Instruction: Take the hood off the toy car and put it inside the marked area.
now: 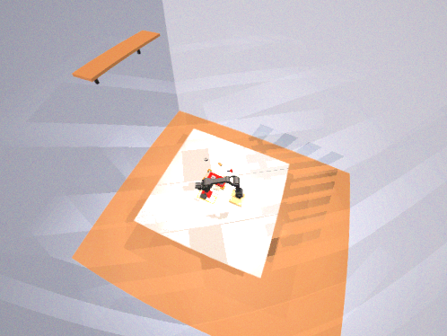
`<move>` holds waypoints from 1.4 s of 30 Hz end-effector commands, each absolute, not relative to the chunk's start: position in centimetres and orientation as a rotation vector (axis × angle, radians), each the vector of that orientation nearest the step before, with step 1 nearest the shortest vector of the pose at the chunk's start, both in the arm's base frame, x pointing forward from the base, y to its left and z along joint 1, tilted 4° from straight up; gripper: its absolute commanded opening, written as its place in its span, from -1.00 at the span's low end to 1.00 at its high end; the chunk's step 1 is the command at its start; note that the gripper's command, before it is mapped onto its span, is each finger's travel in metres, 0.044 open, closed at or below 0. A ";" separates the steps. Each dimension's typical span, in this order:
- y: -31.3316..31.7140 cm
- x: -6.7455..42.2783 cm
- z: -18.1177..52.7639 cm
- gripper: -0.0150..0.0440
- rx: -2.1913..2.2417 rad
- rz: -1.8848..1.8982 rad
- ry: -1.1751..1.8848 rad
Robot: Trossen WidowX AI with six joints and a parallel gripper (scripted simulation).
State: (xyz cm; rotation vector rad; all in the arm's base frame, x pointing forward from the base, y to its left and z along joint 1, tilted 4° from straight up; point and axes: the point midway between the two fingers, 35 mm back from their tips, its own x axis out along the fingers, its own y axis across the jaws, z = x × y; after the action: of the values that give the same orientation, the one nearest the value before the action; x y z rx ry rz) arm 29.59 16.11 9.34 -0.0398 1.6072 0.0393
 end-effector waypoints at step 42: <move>16.3 29.7 6.1 -0.49 -0.031 0.036 1.608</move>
State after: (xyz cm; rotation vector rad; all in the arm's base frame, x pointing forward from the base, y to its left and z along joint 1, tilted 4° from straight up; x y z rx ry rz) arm 29.66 16.19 6.26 -0.0378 1.6089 0.0360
